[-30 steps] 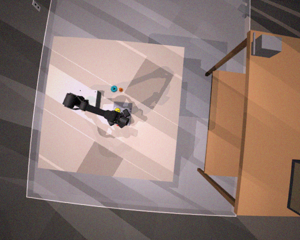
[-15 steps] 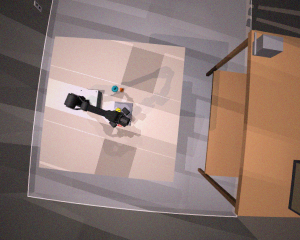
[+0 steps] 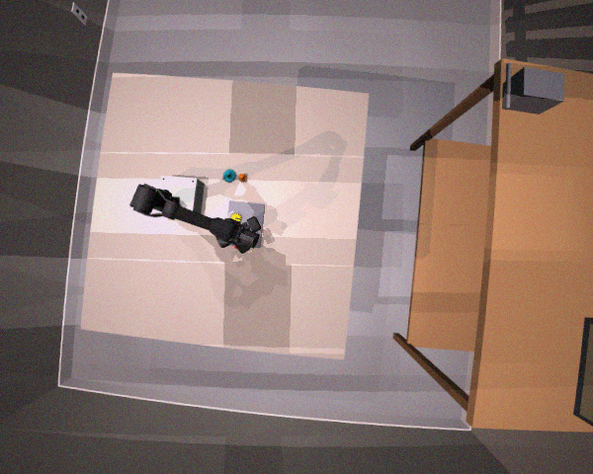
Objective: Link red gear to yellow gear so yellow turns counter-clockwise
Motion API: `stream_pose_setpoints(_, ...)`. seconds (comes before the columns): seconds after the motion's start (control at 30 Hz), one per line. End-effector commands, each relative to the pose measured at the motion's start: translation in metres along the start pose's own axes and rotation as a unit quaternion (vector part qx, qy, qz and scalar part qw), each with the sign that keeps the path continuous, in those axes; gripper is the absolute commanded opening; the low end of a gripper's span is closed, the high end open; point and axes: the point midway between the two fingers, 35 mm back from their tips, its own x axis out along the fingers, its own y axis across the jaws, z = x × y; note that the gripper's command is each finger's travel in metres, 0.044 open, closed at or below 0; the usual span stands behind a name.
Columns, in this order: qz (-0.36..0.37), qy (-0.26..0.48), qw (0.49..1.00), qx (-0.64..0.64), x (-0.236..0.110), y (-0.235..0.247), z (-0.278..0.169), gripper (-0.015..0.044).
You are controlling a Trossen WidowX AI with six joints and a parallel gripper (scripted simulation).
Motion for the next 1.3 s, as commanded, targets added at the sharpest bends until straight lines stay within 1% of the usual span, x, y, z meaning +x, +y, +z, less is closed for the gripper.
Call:
stream_pose_setpoints(0.0,0.0,0.0,0.998,0.059,0.0,0.0,0.001,0.0)
stream_pose_setpoints(0.17,0.0,0.0,1.0,0.031,-0.001,0.0,0.0,0.0131)
stream_pose_setpoints(0.2,0.0,0.0,1.0,0.02,-0.001,0.0,0.0,0.014)
stream_pose_setpoints(0.33,0.0,0.0,1.0,-0.01,-0.007,0.0,0.0,0.014)
stream_pose_setpoints(0.53,0.0,0.0,0.999,-0.048,-0.047,0.0,-0.001,0.014)
stream_pose_setpoints(0.67,0.0,0.0,0.999,-0.05,-0.049,0.0,-0.001,0.014)
stream_pose_setpoints(0.7,0.0,0.0,0.999,-0.042,-0.041,0.003,-0.002,0.0166)
stream_pose_setpoints(0.73,0.001,0.0,0.999,-0.051,-0.041,0.009,-0.008,0.0193)
stream_pose_setpoints(0.87,0.003,0.001,0.993,-0.121,-0.042,0.052,-0.057,0.0298)
stream_pose_setpoints(1.03,0.006,0.003,0.978,-0.21,-0.042,0.093,-0.132,0.0429)
stream_pose_setpoints(1.07,0.006,0.003,0.974,-0.228,-0.042,0.099,-0.148,0.044)
stream_pose_setpoints(1.2,0.008,0.006,0.955,-0.297,-0.043,0.114,-0.213,0.044)
stream_pose_setpoints(1.27,0.008,0.007,0.948,-0.318,-0.043,0.112,-0.236,0.044)
